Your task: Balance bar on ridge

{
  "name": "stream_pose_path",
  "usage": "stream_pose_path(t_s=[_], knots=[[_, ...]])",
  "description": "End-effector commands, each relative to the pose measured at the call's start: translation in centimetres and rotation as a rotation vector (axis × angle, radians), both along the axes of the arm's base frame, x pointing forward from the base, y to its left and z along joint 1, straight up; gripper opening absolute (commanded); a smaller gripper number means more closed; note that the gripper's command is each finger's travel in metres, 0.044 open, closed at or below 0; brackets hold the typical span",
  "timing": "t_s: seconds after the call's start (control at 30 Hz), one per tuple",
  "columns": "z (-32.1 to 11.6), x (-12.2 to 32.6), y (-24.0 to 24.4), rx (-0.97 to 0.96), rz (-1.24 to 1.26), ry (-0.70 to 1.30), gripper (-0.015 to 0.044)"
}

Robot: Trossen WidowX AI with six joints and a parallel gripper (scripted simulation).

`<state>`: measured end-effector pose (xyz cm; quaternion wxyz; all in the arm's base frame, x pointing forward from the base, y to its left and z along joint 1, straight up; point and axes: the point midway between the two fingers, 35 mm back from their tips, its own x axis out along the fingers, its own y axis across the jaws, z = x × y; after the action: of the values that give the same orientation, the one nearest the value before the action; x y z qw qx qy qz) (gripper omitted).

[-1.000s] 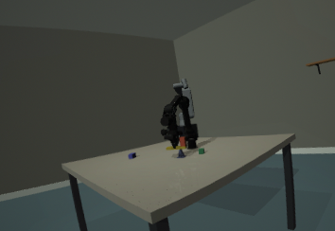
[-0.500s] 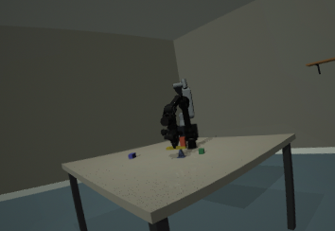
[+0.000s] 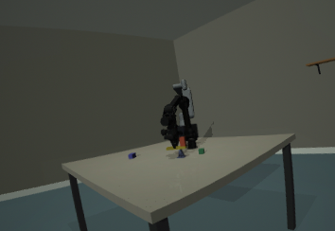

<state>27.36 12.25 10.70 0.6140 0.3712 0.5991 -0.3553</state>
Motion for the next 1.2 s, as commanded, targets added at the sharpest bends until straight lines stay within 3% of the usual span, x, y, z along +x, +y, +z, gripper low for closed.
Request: stream_pose_path(t_s=[0.0, 1.17], knots=[[0.00, 0.00, 0.00, 0.000, 0.000, 0.000, 0.0169], [0.00, 0.00, 0.00, 0.000, 0.000, 0.000, 0.0185]])
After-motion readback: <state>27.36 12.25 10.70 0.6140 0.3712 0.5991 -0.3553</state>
